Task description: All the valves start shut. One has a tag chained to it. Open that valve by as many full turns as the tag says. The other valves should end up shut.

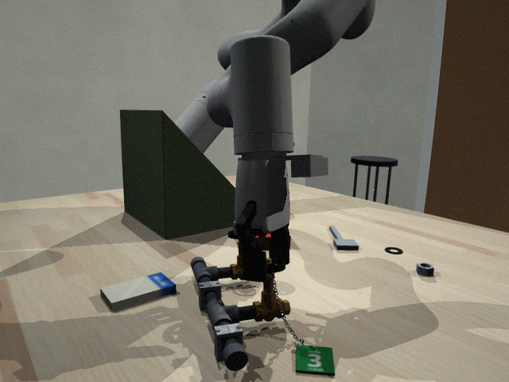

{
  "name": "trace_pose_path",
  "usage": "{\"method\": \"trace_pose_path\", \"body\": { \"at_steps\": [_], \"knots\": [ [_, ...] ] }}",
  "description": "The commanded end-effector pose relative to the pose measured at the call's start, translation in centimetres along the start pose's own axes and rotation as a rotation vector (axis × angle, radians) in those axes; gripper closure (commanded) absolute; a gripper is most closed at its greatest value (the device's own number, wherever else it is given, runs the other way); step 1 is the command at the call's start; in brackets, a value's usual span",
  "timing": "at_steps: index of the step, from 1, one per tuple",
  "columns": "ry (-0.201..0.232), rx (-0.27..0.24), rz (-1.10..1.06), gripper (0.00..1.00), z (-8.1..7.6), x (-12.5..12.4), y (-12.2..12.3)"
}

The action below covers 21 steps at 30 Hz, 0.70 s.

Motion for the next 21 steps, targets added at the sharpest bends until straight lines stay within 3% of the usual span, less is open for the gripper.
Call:
{"method": "trace_pose_path", "body": {
  "at_steps": [1,3,4,18,20,21],
  "knots": [
    [-0.003,-0.022,0.278,0.00,-0.07,0.05,-0.11],
    [-0.003,-0.022,0.278,0.00,-0.07,0.05,-0.11],
    [0.000,-0.021,0.429,0.00,-0.07,0.05,-0.11],
    [0.017,0.012,1.098,0.00,-0.07,0.03,-0.09],
    [0.017,0.012,1.098,0.00,-0.07,0.03,-0.09],
    [0.018,0.012,1.247,0.00,-0.07,0.02,-0.09]
  ]
}}
Point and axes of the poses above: the point where the finger pads meet when closed, its own z axis out along the fingers, its own x axis across the jaws, y = z × x, the point moved 1 cm from there along -z, back along the fingers, and after that the axes turned 10 degrees about z, right-handed, at the moved point
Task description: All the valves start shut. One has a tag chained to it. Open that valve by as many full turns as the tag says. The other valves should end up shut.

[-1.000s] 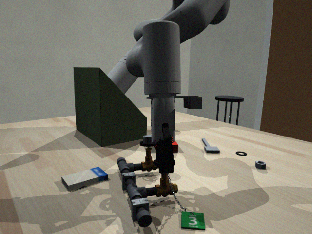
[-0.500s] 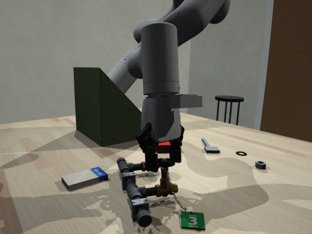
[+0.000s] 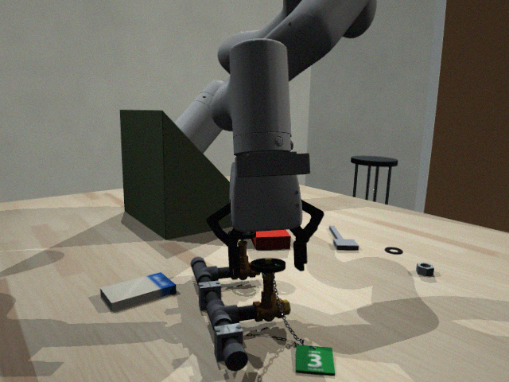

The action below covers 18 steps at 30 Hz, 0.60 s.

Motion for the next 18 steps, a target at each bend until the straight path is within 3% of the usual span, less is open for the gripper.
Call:
{"method": "trace_pose_path", "body": {
  "at_steps": [1,9,14,18],
  "knots": [
    [0.025,-0.027,0.276,0.00,-0.07,-0.07,-0.12],
    [0.037,-0.029,0.639,0.00,-0.07,-0.08,-0.13],
    [0.064,-0.056,0.878,0.00,-0.07,-0.08,-0.17],
    [0.074,-0.067,0.922,0.00,-0.06,-0.09,-0.18]
  ]
}}
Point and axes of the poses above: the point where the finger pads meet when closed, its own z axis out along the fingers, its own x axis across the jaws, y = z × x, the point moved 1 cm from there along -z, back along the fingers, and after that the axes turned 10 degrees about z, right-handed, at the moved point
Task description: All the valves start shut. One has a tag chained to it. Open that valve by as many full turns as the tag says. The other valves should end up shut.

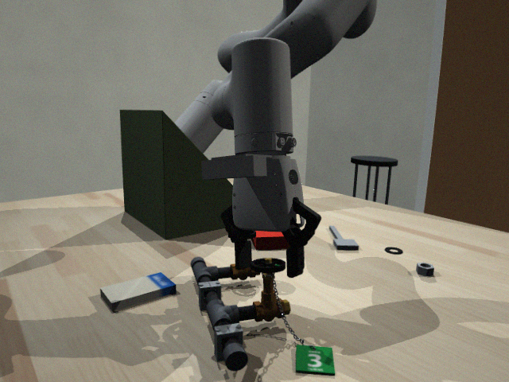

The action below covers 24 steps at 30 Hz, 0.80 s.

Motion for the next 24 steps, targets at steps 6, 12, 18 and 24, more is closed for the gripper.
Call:
{"method": "trace_pose_path", "body": {
  "at_steps": [6,12,18,24],
  "knots": [
    [0.074,-0.032,0.109,0.00,-0.06,-0.18,-0.06],
    [0.074,-0.032,0.109,1.00,-0.06,-0.18,-0.06],
    [0.074,-0.032,0.109,1.00,-0.06,-0.18,-0.06],
    [0.074,-0.032,0.109,1.00,-0.06,-0.18,-0.06]
  ]
}}
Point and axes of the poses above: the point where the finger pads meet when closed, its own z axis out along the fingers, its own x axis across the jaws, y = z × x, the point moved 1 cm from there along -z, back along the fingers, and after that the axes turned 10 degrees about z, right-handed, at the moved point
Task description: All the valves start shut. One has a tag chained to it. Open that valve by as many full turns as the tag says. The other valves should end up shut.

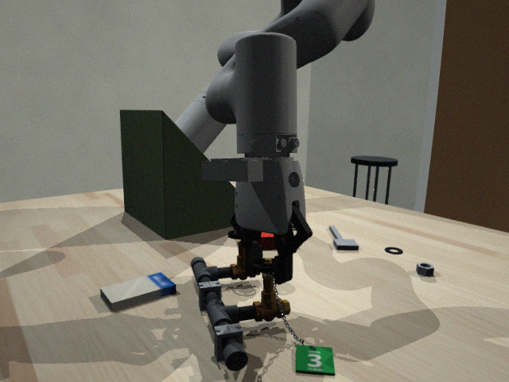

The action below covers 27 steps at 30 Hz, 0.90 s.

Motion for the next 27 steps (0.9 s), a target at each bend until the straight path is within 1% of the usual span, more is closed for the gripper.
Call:
{"method": "trace_pose_path", "body": {
  "at_steps": [1,17,27],
  "knots": [
    [-0.001,0.001,0.000,1.00,-0.07,-0.09,-0.02],
    [-0.001,0.001,-0.007,1.00,-0.07,-0.09,-0.02],
    [-0.001,0.001,-0.095,1.00,-0.07,-0.09,-0.02]
  ]
}}
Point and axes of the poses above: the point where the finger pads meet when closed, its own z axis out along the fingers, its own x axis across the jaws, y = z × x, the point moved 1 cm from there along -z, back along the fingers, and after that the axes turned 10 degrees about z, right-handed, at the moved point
